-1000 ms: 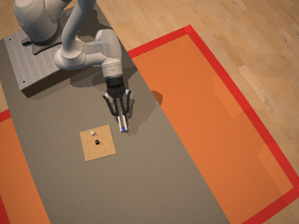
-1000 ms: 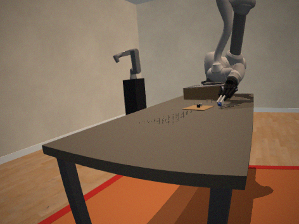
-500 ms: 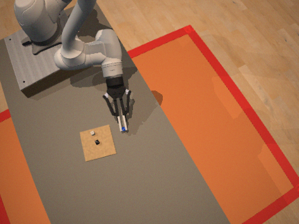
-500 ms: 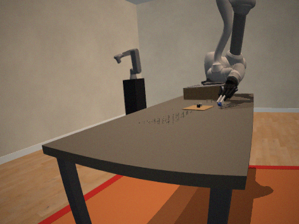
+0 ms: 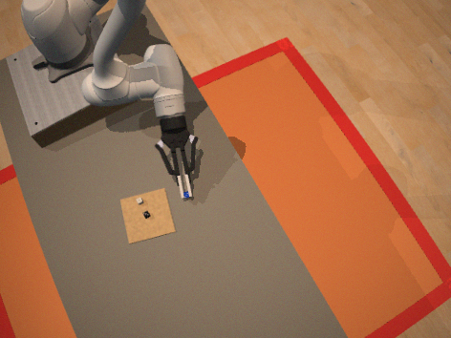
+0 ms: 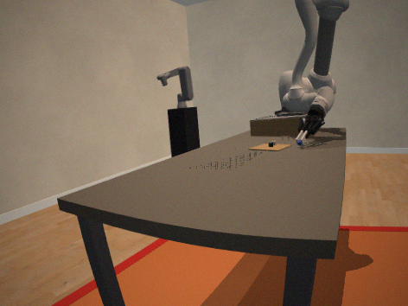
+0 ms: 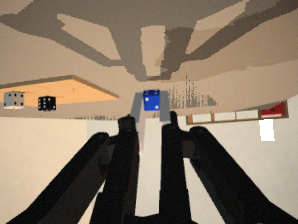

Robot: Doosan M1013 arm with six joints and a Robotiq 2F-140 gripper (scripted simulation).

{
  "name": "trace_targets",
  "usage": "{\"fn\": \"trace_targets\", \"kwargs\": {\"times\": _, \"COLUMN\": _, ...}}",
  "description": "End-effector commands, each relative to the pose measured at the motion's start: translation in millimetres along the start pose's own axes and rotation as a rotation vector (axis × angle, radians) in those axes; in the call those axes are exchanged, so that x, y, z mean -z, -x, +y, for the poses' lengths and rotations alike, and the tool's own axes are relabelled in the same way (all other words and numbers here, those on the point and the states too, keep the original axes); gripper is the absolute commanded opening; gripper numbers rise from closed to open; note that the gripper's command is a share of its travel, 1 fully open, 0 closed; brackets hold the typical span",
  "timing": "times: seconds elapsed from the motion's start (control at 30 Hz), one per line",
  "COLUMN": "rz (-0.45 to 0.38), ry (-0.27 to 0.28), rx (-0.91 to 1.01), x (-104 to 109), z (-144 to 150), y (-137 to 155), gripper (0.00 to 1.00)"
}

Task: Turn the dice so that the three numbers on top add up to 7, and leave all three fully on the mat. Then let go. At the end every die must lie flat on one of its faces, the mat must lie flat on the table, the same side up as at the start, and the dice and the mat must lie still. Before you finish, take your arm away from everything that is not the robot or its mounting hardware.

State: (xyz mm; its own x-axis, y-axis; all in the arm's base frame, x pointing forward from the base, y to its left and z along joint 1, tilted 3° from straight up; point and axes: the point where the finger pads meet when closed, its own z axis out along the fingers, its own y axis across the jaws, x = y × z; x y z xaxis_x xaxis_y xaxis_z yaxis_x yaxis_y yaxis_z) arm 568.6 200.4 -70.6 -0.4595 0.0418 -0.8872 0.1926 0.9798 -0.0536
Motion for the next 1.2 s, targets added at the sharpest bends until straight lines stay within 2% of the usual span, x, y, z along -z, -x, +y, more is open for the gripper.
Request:
{"fn": "trace_targets", "kwargs": {"times": 0.0, "rz": 0.0, "ry": 0.0, "rx": 0.0, "x": -0.5, "z": 0.0, "y": -0.9, "gripper": 0.07}}
{"fn": "trace_targets", "kwargs": {"times": 1.17, "rz": 0.0, "ry": 0.0, "rx": 0.0, "x": -4.8, "z": 0.0, "y": -9.1, "gripper": 0.07}}
